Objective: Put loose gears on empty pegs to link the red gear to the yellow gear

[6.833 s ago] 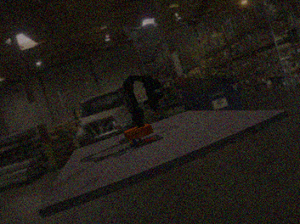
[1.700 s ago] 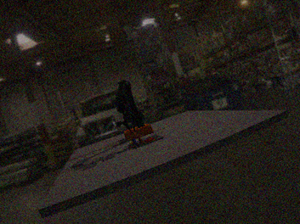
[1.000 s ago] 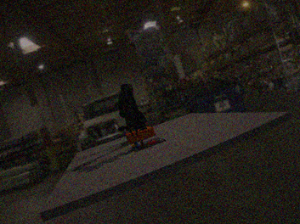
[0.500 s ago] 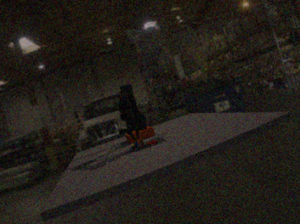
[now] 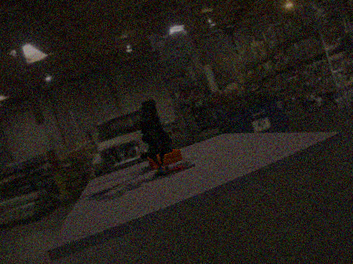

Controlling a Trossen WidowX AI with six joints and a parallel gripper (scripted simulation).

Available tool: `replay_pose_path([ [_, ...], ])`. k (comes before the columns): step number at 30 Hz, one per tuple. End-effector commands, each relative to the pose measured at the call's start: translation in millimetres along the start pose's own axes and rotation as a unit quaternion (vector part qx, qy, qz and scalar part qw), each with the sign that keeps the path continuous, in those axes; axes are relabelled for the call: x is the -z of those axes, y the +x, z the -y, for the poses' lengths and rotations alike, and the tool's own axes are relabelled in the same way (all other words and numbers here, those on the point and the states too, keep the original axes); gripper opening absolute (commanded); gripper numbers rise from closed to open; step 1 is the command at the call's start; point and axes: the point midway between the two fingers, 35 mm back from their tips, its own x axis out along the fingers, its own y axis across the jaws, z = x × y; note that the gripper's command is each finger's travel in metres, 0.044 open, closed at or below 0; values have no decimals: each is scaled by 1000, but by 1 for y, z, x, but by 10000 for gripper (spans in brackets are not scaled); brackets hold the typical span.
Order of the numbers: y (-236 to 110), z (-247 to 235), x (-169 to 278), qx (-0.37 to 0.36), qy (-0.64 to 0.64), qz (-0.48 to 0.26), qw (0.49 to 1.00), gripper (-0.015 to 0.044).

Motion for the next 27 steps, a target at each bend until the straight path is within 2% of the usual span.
replay_pose_path([
  [1,1,0,-1,1,-31,1,1000,0],
  [15,3,1,0,1,-167,0,986,0],
  [27,6,0,0,1,-104,1,995,0],
])
